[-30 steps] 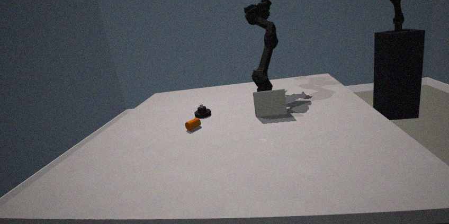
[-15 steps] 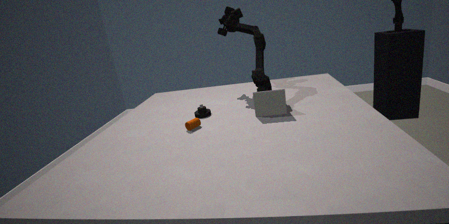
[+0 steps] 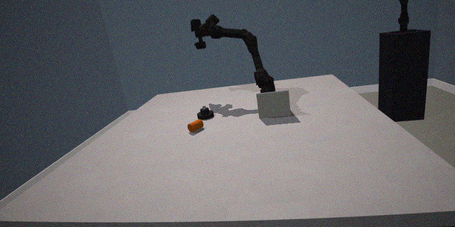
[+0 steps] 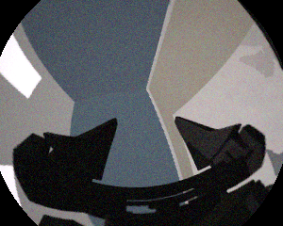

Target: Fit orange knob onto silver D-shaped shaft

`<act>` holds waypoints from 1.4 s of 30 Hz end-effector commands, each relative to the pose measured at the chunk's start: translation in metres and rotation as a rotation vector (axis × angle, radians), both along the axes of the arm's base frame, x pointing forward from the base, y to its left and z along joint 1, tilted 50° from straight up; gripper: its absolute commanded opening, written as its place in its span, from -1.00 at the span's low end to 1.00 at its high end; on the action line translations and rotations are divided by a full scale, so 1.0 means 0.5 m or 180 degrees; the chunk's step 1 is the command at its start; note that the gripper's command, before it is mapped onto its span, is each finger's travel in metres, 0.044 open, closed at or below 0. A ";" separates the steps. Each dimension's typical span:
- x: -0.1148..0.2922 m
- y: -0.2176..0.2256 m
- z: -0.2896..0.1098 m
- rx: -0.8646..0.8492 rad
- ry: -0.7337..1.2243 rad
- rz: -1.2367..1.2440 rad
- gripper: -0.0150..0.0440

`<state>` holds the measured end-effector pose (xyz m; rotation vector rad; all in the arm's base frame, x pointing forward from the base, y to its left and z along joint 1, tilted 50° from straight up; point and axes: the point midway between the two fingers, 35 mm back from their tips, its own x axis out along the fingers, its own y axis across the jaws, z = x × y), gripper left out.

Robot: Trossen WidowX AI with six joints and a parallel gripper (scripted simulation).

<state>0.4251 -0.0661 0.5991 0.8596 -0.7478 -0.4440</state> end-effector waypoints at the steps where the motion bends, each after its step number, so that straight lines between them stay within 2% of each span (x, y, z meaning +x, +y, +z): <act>1: 0.097 0.047 -0.107 -0.0184 0.0732 0.0091 1.00; 12: 0.247 0.204 -0.412 -0.0817 0.2513 0.0475 1.00; 22: 0.263 0.335 -0.728 -0.1719 0.4248 0.0896 1.00; 31: 0.171 0.403 -1.016 -0.2739 0.5999 0.1220 1.00; 37: 0.040 0.406 -1.187 -0.3768 0.7501 0.1451 1.00; 42: -0.093 0.389 -1.283 -0.4806 0.8873 0.1678 1.00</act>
